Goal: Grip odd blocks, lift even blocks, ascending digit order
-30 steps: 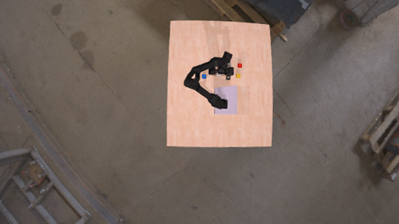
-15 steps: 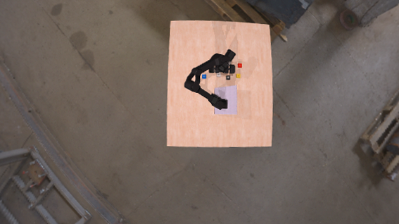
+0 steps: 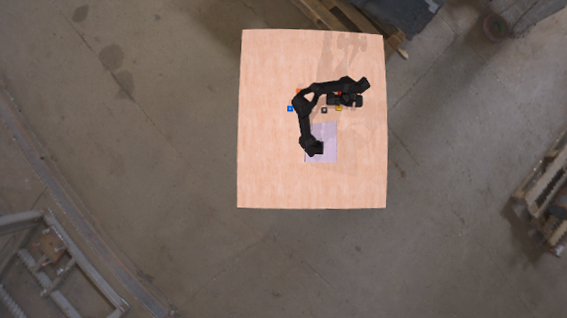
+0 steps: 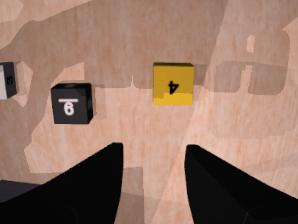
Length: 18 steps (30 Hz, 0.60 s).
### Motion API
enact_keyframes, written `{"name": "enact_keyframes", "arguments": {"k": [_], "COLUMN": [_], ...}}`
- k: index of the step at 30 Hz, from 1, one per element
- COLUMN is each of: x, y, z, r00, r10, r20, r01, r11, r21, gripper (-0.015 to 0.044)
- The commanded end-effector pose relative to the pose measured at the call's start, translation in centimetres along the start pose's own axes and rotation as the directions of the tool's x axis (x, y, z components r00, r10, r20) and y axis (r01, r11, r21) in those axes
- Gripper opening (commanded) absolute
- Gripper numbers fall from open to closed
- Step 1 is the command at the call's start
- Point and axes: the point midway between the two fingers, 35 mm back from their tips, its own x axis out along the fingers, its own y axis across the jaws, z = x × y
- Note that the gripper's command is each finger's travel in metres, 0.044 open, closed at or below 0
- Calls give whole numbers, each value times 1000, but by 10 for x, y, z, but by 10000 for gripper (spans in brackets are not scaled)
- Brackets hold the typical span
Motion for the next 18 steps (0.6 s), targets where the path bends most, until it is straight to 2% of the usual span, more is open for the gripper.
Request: {"name": "enact_keyframes", "arguments": {"k": [1,2,4,8,13,18], "x": [0,0,14,79,82,86], "y": [-5,-5,-6,-5,-5,-5], "z": [3,3,4,3,2,2], "r00": [1000,1000,1000,1000,1000,1000], "r10": [-9,-9,-10,-6,-5,-5], "r20": [-4,-4,-3,-3,-3,-3], "r01": [9,9,10,6,5,5], "r11": [1000,1000,1000,1000,1000,1000], "r21": [-26,-26,-26,-27,-27,-27], "gripper": [120,120,173,277,400,400]}}
